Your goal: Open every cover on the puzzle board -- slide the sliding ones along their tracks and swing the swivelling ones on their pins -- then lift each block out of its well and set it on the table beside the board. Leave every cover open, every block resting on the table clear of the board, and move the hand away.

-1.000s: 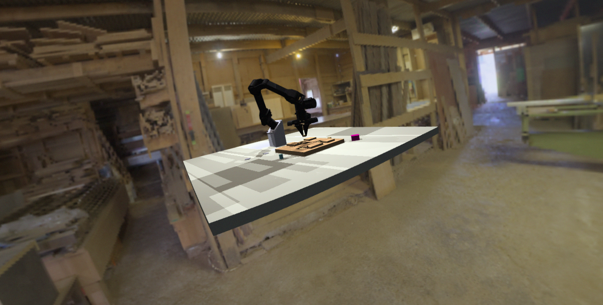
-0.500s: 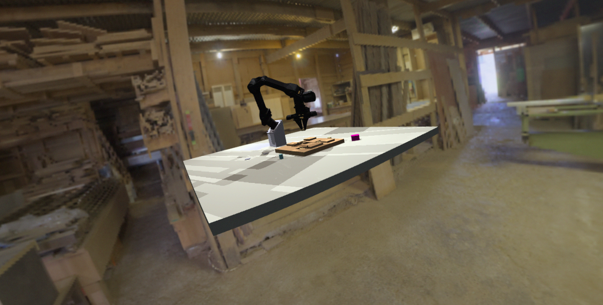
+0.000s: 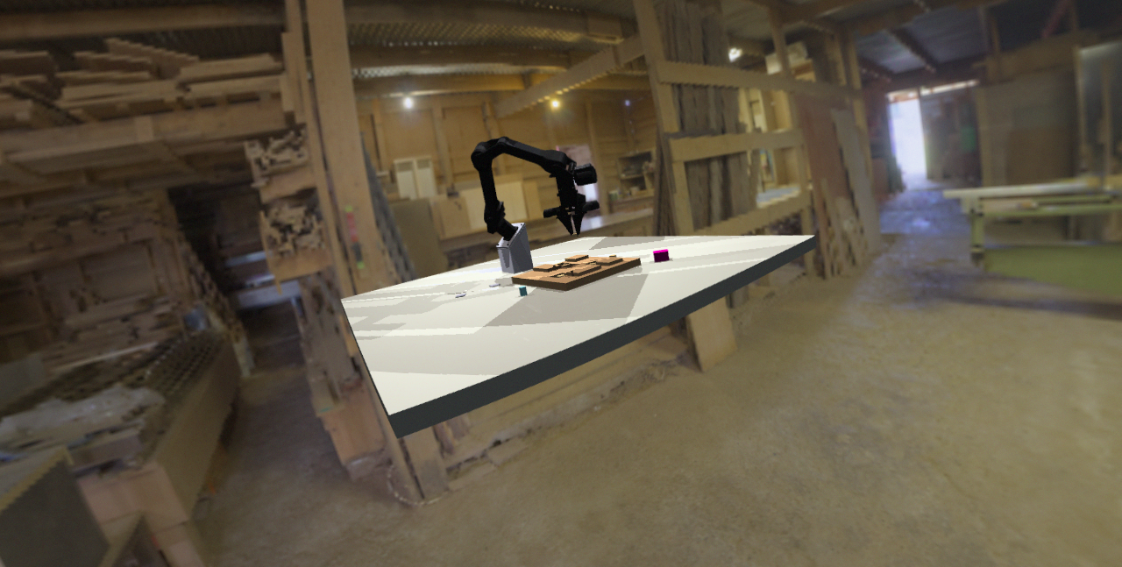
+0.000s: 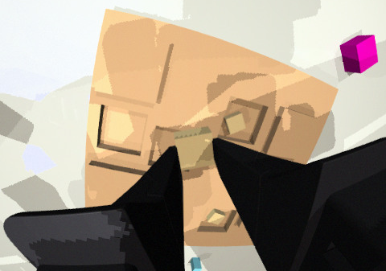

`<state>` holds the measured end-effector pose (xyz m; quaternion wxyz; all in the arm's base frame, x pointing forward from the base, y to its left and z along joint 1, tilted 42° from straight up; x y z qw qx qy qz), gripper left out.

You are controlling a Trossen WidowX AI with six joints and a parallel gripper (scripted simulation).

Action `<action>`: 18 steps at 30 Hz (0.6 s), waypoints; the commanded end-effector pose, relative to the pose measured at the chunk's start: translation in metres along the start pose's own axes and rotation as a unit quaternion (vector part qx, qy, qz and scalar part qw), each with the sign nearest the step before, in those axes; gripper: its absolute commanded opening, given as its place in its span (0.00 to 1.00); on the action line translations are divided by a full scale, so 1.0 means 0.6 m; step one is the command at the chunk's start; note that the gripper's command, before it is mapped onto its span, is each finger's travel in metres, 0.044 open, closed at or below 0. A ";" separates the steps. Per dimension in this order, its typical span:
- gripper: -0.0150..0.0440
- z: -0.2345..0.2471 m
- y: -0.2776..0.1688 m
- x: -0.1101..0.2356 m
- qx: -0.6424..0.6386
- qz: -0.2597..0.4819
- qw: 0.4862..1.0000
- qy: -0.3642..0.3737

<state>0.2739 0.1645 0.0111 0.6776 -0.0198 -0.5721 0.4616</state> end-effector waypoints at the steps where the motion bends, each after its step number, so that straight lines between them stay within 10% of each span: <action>1: 0.39 -0.009 0.024 0.002 -0.001 -0.004 1.000 0.000; 18: 0.39 -0.032 0.133 0.006 0.000 -0.007 1.000 -0.001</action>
Point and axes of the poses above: the point midway between the two fingers, 35 mm back from their tips, its own x axis back along the fingers, its own z axis across the jaws, y = z × x, the point moved 9 cm from there along x, back along the fingers, and after that the axes turned 6 degrees about x, right-handed, at the moved point
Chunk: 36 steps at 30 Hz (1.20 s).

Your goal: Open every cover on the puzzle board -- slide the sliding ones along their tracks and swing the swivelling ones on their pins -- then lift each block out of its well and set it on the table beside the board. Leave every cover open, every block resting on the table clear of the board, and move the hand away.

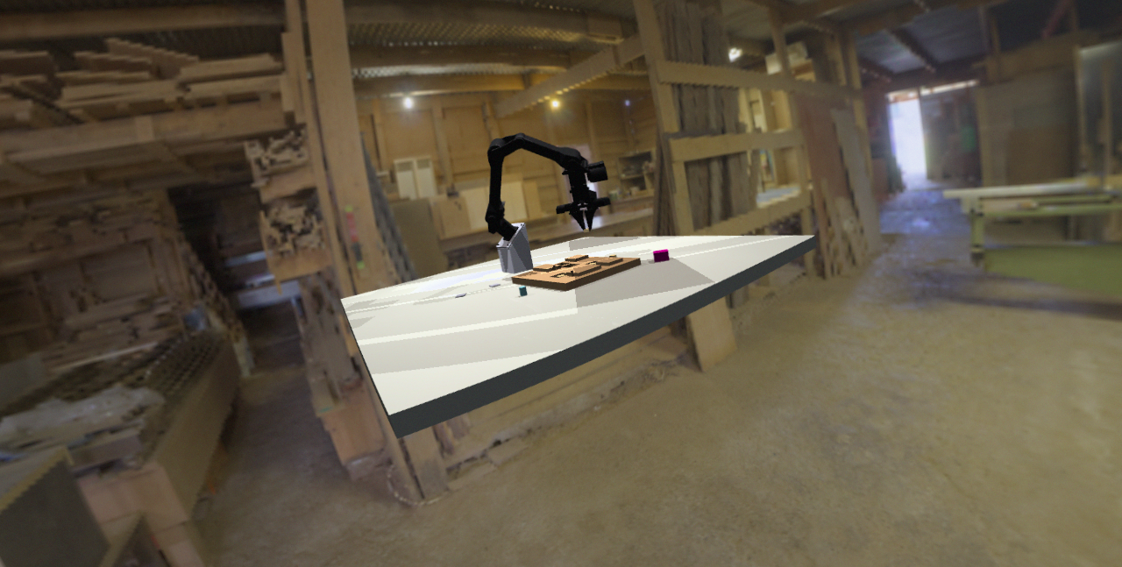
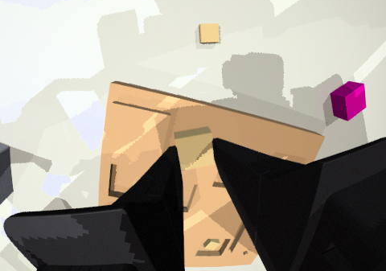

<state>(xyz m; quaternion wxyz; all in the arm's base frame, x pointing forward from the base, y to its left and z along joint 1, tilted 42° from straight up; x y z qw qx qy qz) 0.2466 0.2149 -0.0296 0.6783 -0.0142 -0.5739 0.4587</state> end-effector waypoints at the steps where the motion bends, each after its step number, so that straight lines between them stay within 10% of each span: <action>1: 0.39 -0.004 0.026 -0.001 -0.001 -0.002 1.000 0.002; 36: 0.39 -0.005 0.168 -0.044 -0.004 0.004 1.000 0.008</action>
Point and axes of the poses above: the point midway between the two fingers, 35 mm back from their tips, its own x axis back along the fingers, its own z axis across the jaws, y = z × x, the point moved 9 cm from there along x, back along the fingers, and after that the axes turned 6 degrees about x, right-handed, at the moved point
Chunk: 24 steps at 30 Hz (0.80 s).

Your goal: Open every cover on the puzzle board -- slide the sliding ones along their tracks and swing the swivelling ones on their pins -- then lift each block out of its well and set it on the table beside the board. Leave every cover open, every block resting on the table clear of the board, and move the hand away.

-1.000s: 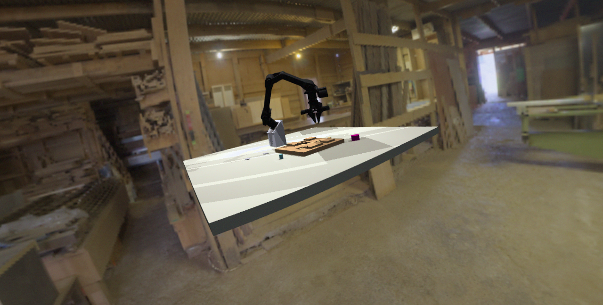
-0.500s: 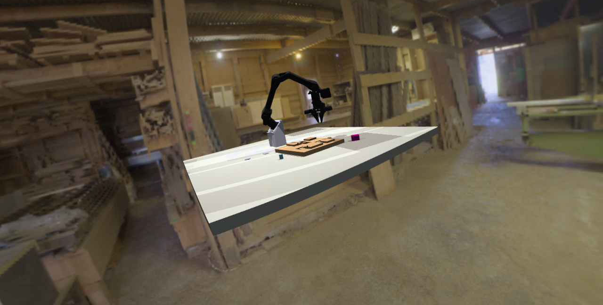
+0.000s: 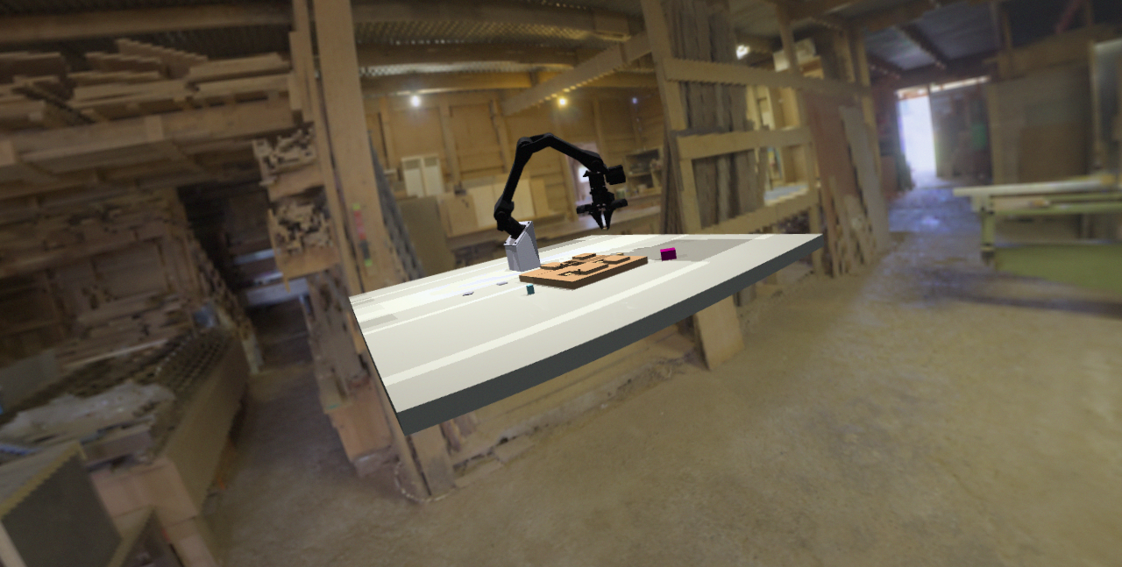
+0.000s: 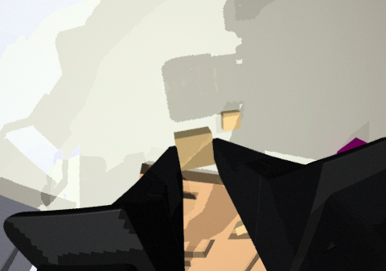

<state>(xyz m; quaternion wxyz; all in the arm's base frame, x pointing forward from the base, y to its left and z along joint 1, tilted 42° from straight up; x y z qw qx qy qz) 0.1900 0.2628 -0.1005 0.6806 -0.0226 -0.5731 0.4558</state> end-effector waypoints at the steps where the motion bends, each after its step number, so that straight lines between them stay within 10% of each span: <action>1: 0.39 0.000 0.001 -0.014 0.003 0.003 1.000 0.002; 24: 0.39 -0.002 0.000 -0.078 0.003 0.003 1.000 0.002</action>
Point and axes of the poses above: the point midway between the two fingers, 35 mm back from their tips, its own x axis back along the fingers, its own z axis across the jaws, y = z × x, the point moved 9 cm from there along x, back along the fingers, and after that the axes turned 6 degrees about x, right-handed, at the moved point
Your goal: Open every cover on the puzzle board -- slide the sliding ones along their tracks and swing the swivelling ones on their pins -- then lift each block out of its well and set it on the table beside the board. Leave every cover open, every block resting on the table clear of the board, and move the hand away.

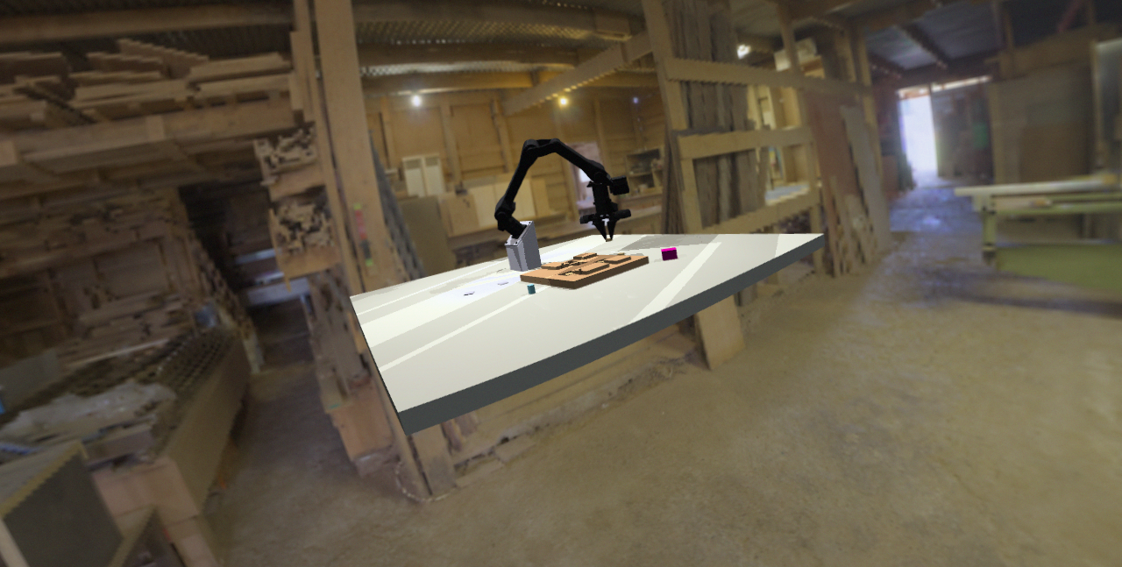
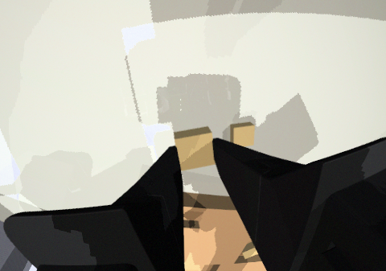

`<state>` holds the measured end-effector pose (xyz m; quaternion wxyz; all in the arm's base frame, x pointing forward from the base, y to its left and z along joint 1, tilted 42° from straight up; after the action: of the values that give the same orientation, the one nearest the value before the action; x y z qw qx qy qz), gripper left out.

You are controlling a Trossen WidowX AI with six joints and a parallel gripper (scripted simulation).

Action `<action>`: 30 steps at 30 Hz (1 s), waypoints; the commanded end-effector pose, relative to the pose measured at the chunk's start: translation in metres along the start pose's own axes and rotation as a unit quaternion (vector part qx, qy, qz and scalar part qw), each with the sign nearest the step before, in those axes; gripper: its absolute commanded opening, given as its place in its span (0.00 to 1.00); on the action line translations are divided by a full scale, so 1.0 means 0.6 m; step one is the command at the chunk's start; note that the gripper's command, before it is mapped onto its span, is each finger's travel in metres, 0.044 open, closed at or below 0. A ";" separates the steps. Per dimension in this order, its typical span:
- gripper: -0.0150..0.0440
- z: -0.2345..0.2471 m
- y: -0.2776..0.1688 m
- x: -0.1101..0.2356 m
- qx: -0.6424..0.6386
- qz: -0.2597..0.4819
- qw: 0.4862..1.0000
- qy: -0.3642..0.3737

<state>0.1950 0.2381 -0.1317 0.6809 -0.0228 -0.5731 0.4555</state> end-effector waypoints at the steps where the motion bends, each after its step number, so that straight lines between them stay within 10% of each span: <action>1: 0.39 0.002 0.000 -0.014 0.003 0.003 1.000 0.002; 30: 0.39 0.010 -0.002 -0.092 0.003 0.005 1.000 0.003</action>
<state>0.1964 0.2042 -0.1670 0.6804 -0.0243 -0.5729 0.4563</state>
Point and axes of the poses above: the point midway between the two fingers, 35 mm back from their tips, its own x axis back along the fingers, its own z axis across the jaws, y = z × x, the point moved 9 cm from there along x, back along the fingers, and after that the axes turned 6 degrees about x, right-handed, at the moved point
